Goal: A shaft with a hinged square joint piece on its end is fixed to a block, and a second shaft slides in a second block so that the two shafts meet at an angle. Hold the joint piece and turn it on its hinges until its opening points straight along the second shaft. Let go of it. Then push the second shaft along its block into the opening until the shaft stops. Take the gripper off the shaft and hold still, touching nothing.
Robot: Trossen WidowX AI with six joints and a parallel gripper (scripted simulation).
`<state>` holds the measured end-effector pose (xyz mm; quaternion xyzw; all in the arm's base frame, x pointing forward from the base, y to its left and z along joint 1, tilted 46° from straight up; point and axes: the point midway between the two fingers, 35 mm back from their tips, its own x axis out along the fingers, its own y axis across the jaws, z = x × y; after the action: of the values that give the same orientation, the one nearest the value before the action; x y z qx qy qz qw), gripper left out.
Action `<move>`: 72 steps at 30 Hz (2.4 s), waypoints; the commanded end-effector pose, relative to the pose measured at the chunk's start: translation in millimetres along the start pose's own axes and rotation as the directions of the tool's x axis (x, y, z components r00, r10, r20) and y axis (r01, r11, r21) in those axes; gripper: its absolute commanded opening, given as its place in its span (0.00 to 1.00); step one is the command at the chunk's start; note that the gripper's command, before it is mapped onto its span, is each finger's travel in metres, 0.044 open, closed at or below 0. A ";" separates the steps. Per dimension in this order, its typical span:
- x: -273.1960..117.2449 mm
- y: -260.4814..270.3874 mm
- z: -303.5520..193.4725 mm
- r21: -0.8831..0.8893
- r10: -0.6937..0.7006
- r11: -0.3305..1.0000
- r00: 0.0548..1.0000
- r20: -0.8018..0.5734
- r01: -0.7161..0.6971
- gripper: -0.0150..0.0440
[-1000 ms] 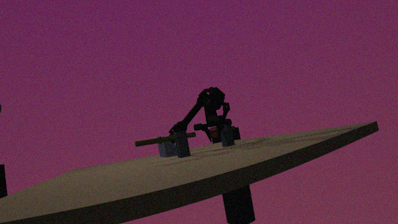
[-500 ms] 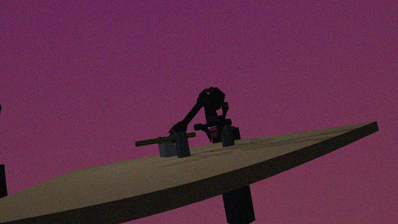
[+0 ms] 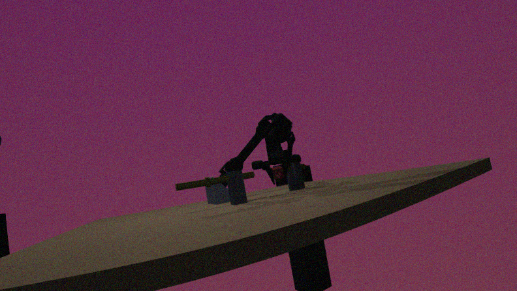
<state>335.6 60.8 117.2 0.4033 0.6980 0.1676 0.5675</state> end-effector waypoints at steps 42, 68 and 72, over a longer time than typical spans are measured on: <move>0.0 0.0 0.0 0.000 0.000 1.000 1.000 0.000 0.000 0.50; -1.7 -8.2 -0.3 0.171 0.015 0.985 0.999 0.039 -0.022 0.25; -2.3 -11.2 -0.8 0.235 0.018 0.972 0.998 0.054 -0.031 0.25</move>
<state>332.1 54.1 112.5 0.4639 0.6951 0.1007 0.5399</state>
